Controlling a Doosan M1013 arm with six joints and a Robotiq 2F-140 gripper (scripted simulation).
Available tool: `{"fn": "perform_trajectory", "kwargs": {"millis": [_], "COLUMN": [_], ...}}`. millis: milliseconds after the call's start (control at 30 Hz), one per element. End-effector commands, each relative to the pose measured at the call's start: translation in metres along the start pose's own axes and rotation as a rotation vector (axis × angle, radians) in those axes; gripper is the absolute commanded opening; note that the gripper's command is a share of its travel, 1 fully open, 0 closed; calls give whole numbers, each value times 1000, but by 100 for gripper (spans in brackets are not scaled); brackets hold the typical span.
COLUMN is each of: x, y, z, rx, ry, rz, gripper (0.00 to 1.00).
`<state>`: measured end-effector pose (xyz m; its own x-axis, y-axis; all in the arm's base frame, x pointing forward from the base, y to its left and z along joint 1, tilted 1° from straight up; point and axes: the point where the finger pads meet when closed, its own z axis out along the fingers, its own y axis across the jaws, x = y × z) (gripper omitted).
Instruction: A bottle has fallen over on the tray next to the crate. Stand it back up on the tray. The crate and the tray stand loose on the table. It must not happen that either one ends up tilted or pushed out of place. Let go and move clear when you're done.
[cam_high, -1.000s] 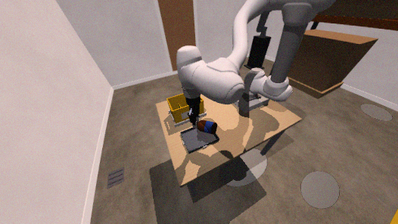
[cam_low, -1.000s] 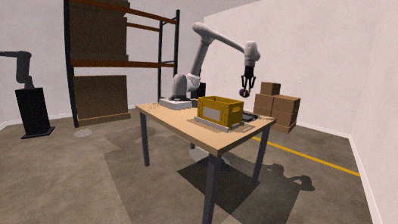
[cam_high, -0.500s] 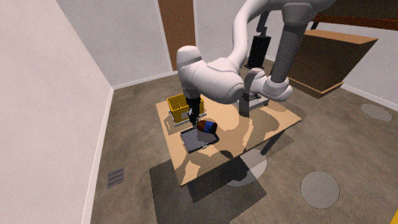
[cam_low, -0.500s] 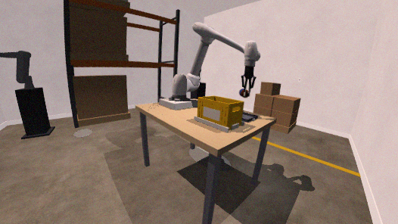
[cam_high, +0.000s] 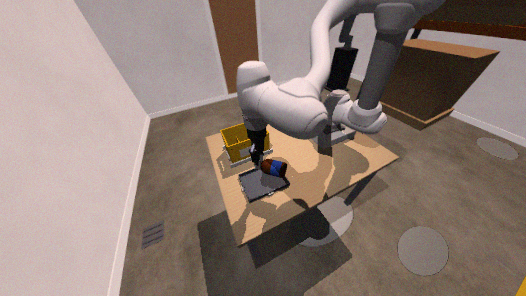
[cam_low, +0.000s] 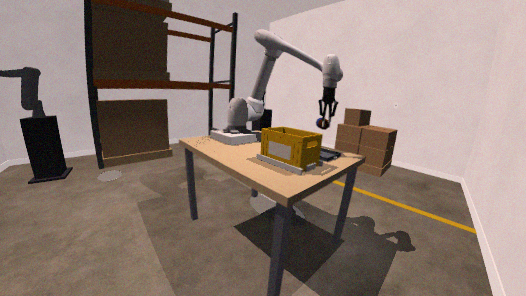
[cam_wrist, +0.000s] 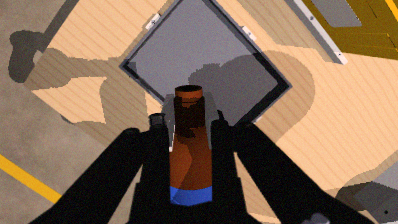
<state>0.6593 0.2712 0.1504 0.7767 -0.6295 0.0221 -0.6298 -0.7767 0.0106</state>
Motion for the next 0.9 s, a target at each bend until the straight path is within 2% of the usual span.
{"fn": "perform_trajectory", "kwargs": {"millis": [0,567,867], "x": [0,-2,-3], "y": [0,0,0], "z": [0,-1,-1], "rx": [-2,0,3], "ry": [22,121,143], "rz": [1,0,-1], "gripper": [10,10,10]}}
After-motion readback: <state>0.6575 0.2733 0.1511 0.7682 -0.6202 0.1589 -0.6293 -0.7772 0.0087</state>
